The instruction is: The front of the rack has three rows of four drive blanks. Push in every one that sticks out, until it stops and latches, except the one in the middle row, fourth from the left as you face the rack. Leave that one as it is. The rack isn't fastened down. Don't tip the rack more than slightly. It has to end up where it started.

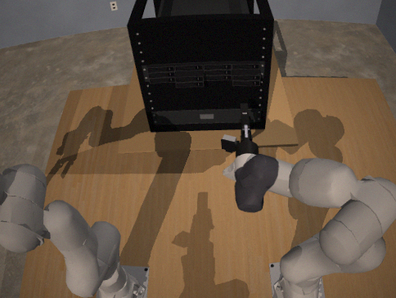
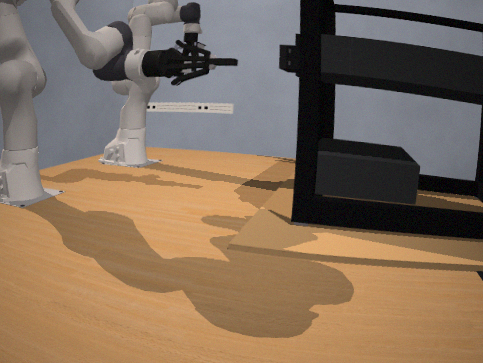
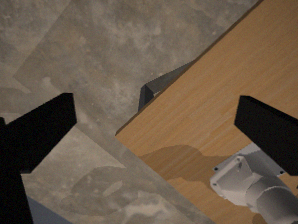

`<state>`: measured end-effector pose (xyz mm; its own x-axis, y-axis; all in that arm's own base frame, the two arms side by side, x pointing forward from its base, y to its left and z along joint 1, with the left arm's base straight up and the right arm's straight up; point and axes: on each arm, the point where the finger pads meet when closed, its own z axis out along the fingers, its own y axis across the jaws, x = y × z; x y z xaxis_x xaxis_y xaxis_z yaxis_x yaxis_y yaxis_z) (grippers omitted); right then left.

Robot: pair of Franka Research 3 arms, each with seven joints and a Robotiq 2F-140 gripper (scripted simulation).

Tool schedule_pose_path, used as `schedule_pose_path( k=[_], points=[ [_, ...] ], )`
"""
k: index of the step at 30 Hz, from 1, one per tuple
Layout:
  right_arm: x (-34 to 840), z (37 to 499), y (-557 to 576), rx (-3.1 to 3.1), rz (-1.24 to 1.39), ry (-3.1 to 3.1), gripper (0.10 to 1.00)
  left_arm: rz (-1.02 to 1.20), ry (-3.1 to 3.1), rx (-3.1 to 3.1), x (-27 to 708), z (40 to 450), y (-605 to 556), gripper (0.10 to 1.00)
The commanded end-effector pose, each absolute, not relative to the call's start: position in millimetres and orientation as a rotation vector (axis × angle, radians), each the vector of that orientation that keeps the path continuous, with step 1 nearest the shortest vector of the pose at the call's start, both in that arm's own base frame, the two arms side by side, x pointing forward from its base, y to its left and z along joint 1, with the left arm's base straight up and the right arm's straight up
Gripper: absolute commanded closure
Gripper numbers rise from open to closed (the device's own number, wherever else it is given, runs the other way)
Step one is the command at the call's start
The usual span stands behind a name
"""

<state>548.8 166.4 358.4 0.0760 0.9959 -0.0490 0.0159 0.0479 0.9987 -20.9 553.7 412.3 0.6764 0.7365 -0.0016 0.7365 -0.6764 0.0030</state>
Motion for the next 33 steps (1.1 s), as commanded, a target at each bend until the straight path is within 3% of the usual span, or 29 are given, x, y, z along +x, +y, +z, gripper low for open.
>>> schedule_pose_path(
  k=[1, 33],
  points=[
    [563.7, 358.7, 166.5, 1.234, 1.169, 1.169, 0.999, 0.000, 1.261, 2.878, -22.4, 413.0, 554.0, 0.098],
    [623.9, 350.4, 141.0, 1.234, 1.169, 1.169, 0.999, 0.000, 1.261, 2.878, -22.4, 413.0, 554.0, 0.098]
  ],
)
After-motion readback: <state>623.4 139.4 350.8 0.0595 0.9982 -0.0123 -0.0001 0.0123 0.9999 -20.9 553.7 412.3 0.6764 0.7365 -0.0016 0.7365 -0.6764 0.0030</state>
